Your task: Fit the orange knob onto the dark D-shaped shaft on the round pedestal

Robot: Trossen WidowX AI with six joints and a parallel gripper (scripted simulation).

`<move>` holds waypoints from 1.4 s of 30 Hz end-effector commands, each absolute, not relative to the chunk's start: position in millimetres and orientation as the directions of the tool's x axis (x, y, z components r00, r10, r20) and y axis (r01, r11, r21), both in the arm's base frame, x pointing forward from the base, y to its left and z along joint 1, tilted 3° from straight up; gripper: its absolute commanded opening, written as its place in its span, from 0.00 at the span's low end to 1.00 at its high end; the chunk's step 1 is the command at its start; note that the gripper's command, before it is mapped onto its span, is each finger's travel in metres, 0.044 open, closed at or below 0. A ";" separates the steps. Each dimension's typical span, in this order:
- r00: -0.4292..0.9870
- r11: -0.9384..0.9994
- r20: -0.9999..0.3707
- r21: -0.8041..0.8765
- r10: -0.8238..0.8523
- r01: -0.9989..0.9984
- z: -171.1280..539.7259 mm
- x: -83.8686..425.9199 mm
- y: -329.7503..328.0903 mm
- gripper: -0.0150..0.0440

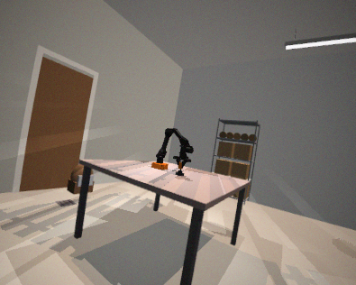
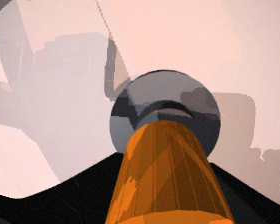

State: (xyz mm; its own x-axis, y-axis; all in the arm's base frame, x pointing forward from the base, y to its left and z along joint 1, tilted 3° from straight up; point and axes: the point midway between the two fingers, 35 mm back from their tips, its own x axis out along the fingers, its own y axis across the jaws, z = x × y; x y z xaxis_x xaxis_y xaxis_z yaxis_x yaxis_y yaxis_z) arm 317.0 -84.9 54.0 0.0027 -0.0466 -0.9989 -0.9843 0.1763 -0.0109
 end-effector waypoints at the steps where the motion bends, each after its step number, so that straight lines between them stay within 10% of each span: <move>1: 0.010 0.150 -0.999 -0.018 -0.051 -0.989 56.3 320.6 -85.9 0.25; 42: 0.010 -0.059 -0.999 -0.007 -0.051 -0.998 56.6 318.3 -85.8 0.25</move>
State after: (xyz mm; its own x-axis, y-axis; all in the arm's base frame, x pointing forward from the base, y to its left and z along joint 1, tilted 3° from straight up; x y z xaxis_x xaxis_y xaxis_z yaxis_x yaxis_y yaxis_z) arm 318.5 -85.2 56.3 0.0093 -0.0484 -0.9988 -0.9999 0.0055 -0.0096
